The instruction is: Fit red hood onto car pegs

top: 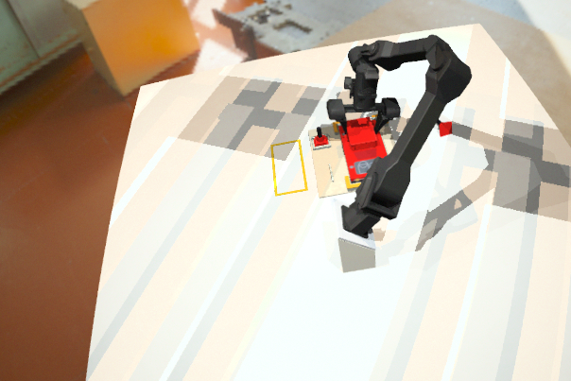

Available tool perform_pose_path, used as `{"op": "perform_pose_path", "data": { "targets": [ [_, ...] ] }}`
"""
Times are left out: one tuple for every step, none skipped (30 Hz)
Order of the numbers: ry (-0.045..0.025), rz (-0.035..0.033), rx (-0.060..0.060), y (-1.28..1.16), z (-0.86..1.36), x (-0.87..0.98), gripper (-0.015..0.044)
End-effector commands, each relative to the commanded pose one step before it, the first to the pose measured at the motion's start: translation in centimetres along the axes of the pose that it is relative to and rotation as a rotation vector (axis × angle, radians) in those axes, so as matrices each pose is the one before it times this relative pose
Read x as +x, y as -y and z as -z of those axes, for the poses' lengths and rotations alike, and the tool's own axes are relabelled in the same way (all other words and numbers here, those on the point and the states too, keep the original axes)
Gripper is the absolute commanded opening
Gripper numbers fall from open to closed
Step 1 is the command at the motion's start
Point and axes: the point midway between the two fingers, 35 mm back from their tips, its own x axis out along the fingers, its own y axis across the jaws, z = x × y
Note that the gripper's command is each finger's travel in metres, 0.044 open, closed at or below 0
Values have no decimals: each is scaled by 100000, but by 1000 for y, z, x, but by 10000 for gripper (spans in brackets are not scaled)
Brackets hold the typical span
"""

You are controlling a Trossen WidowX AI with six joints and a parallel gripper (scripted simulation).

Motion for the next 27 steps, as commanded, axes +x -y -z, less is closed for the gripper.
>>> {"op": "perform_pose_path", "data": {
  "targets": [
    [-16,6,-9,1,4,2,440],
    [-17,343,6,-48,-1,-150,440],
    [-22,708,13,-97,0,-310,440],
    [0,1130,20,-147,4,-492,440],
    [57,1379,23,-165,10,-598,440],
    [152,1685,28,-182,19,-728,440],
    [303,2048,35,-194,32,-882,440],
    [520,2418,45,-191,49,-1040,440],
    [764,2634,57,-163,63,-1136,440],
    [792,2194,56,-99,57,-951,440],
    [551,1334,39,-42,35,-582,440],
    [196,445,14,-11,12,-195,440],
    [0,0,0,0,0,0,440],
    [0,0,0,0,0,0,440],
    [0,0,0,0,0,0,440],
    [0,0,0,0,0,0,440],
    [0,0,0,0,0,0,440],
    [0,0,0,0,0,0,440],
    [0,0,0,0,0,0,440],
    [0,0,0,0,0,0,440],
    [0,0,0,0,0,0,440],
    [0,0,0,0,0,0,440],
    [0,0,0,0,0,0,440],
    [0,0,0,0,0,0,440],
    [0,0,0,0,0,0,440],
    [0,0,0,0,0,0,440],
    [0,0,0,0,0,0,440]
  ]
}}
